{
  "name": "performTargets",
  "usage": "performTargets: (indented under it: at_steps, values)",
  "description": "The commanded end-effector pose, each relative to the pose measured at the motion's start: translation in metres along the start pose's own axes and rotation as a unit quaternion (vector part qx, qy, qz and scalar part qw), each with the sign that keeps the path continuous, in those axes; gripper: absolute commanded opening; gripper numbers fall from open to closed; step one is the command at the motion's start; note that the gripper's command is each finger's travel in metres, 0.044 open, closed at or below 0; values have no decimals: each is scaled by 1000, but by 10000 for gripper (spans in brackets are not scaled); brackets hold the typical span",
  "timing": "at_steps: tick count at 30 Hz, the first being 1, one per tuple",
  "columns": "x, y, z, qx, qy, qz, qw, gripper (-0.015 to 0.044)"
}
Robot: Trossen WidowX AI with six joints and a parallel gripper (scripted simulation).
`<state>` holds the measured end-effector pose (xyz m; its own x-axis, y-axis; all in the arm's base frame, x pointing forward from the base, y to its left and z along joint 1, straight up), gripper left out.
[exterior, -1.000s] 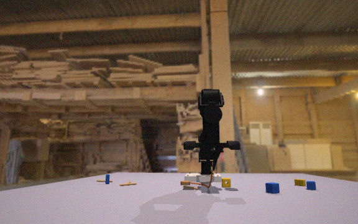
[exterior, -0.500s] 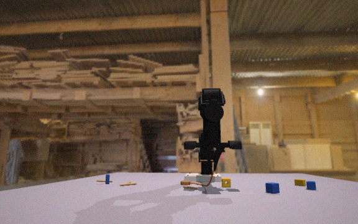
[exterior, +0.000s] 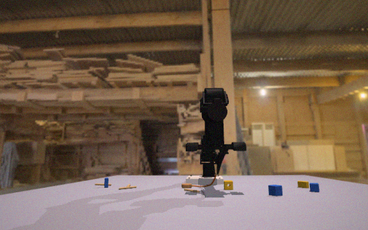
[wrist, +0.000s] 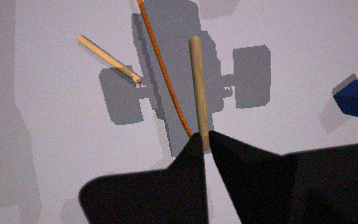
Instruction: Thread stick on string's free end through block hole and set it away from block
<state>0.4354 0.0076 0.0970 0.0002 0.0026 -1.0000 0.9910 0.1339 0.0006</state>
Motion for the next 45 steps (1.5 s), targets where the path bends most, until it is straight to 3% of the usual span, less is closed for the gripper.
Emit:
performTargets:
  at_steps: [1, 45]
  values:
    - [2, 5, 0, 2, 0, 3, 1000, 0]
    - [19, 20, -20, 0, -2, 29, 1000, 0]
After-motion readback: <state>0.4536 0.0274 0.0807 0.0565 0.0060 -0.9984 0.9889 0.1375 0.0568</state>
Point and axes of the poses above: the point midway between the two fingers, 35 mm back from their tips, its own x axis out along the fingers, its own z axis across the jaws, y = z × x, the point moved 1 cm from there along -x, back along the fingers, and after that the axes turned 9 degrees about -x, right-handed, at the moved point
